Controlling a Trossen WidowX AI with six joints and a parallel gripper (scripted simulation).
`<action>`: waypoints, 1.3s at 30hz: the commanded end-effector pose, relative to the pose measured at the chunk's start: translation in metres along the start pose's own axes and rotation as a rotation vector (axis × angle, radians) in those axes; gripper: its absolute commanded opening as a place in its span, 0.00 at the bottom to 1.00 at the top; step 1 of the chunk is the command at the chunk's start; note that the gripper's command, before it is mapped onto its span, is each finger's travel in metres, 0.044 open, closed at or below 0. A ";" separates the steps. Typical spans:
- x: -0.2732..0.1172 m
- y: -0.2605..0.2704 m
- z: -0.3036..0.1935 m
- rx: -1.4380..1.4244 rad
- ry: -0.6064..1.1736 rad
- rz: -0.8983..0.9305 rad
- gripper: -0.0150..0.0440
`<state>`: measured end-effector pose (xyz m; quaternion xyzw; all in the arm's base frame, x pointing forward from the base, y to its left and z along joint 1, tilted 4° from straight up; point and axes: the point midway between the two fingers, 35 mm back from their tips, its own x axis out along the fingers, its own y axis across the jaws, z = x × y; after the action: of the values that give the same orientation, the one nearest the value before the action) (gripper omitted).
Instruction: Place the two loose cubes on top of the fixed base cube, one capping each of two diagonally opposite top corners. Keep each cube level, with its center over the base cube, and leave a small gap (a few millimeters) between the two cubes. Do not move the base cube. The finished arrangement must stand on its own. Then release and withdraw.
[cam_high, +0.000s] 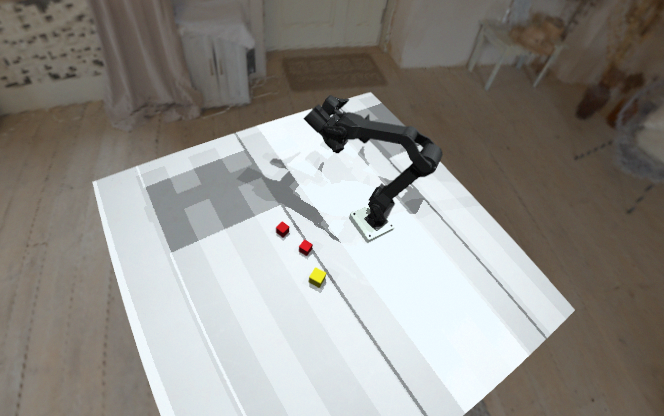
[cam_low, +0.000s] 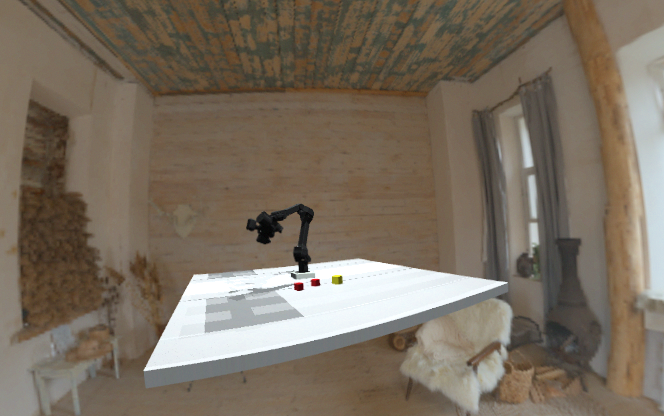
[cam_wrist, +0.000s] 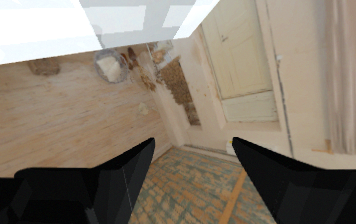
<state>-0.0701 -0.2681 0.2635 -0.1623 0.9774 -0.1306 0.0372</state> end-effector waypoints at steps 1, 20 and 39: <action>-0.001 -0.001 0.001 0.007 -0.006 -0.004 0.89; -0.122 -0.046 0.095 0.678 -0.754 -0.025 0.70; -0.286 0.013 0.142 0.988 -1.176 0.737 0.70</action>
<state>0.1950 -0.2149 0.1356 0.1019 0.6370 -0.4176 0.6399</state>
